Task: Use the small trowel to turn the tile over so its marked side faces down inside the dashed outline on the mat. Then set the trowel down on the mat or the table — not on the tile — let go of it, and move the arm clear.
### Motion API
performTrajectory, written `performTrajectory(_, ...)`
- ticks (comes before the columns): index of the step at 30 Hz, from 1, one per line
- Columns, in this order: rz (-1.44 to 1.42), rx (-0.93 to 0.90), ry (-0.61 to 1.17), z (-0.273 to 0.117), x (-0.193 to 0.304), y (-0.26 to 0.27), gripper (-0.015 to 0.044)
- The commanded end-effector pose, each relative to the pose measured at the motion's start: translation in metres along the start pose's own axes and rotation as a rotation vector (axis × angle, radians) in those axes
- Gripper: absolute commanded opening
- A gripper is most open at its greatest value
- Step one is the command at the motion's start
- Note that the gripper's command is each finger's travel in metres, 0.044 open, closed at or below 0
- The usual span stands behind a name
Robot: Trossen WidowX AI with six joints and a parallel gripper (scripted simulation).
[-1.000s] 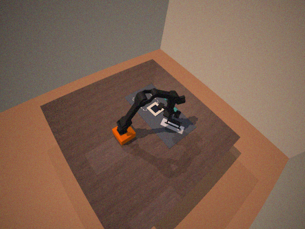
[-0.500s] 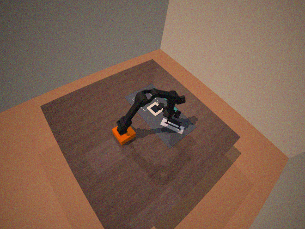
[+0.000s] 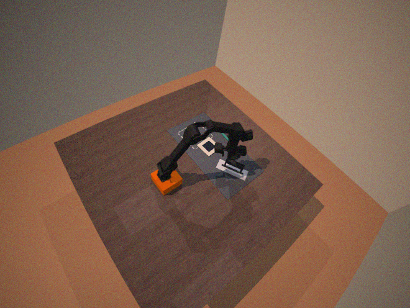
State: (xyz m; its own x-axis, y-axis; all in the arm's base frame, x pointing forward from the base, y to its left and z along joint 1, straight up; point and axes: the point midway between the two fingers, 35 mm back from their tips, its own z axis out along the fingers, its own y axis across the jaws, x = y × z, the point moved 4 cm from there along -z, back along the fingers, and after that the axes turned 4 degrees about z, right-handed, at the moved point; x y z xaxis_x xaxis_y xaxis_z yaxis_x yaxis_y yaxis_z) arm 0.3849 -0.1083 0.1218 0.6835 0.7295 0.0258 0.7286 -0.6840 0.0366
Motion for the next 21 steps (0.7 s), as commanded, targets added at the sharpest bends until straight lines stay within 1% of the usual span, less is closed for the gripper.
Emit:
performTrajectory(1,-0.154,-0.003,-0.004,-0.003,-0.003,0.008,0.0270)
performTrajectory(21,-0.839,-0.002,-0.010,-0.012,-0.017,0.037,0.0270)
